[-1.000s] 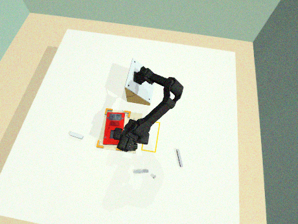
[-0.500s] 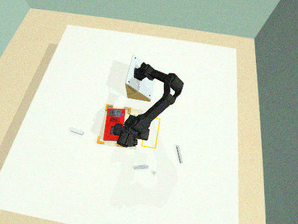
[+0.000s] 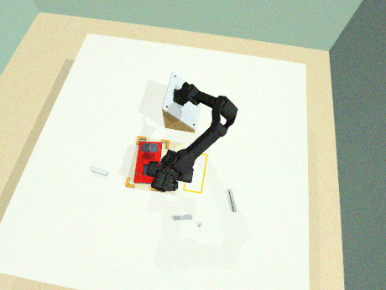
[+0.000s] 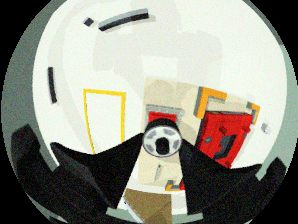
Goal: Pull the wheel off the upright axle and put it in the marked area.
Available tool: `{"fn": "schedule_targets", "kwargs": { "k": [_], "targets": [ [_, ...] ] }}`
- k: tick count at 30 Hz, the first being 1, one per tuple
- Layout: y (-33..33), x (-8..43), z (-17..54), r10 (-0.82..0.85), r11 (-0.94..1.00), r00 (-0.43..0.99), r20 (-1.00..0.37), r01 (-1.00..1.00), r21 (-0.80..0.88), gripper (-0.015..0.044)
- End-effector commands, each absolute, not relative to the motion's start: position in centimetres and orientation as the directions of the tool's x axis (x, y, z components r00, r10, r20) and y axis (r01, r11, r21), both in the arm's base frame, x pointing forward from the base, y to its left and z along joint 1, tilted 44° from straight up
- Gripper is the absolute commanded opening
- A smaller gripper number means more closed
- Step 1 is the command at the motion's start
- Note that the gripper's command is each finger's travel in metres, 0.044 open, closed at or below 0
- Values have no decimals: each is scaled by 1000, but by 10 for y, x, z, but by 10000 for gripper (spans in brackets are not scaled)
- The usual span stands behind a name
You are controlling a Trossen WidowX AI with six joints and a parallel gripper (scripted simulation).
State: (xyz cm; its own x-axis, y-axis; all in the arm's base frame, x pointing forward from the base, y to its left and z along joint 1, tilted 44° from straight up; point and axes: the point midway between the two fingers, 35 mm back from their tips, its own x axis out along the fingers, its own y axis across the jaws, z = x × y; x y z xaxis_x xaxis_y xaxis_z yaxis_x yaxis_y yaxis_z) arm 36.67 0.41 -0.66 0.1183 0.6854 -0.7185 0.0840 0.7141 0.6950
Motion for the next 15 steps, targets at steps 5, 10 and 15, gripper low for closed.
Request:
{"fn": "schedule_targets", "kwargs": {
  "k": [5, 10, 15],
  "targets": [
    [-2, 366, -2, 684, 714, 127, -719, 87, 695, 0],
    [-3, 366, -1, 684, 714, 128, -719, 87, 695, 0],
    [-4, 366, 0, 684, 714, 128, -718, 88, 695, 0]
  ]
}}
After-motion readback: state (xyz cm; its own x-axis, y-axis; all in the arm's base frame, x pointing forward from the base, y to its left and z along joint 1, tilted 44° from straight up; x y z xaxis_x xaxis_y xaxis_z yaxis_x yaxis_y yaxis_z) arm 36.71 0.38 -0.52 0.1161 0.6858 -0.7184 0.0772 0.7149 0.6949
